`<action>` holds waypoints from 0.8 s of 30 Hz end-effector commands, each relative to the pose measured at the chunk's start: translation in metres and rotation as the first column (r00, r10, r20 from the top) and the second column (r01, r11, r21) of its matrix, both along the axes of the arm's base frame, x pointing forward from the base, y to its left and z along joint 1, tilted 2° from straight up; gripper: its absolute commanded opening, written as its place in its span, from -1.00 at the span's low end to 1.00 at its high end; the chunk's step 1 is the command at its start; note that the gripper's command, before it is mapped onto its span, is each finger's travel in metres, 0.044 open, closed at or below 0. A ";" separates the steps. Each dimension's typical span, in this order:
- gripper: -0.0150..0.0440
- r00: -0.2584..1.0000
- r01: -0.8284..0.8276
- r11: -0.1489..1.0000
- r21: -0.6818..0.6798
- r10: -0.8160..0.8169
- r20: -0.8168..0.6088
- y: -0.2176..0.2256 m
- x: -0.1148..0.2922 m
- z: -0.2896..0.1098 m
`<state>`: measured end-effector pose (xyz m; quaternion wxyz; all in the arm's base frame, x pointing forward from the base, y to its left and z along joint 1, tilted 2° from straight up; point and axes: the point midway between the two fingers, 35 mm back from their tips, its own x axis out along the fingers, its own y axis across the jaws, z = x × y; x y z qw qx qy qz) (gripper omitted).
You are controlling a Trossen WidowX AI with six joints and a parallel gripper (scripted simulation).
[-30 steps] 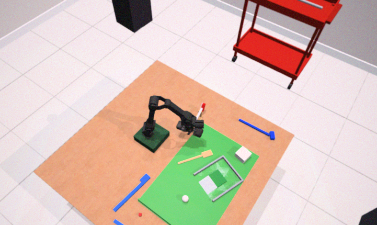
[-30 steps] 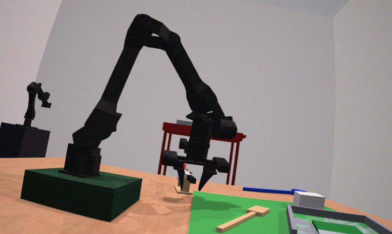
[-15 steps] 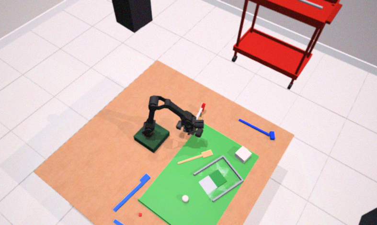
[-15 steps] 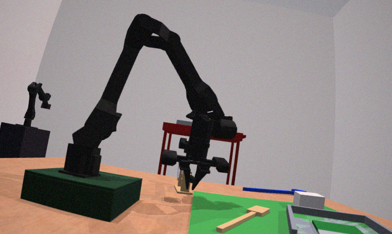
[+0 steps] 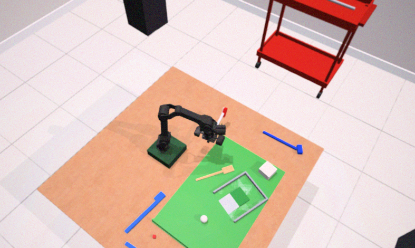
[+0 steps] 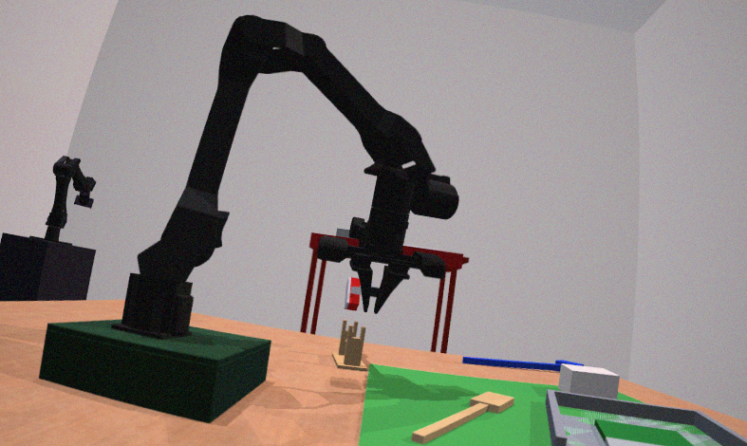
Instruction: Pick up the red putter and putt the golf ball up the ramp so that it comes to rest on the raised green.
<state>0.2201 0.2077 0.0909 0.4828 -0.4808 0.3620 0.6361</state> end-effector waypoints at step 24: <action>-0.49 0.892 0.450 0.890 -0.069 -0.451 0.001 -0.079 0.061 0.019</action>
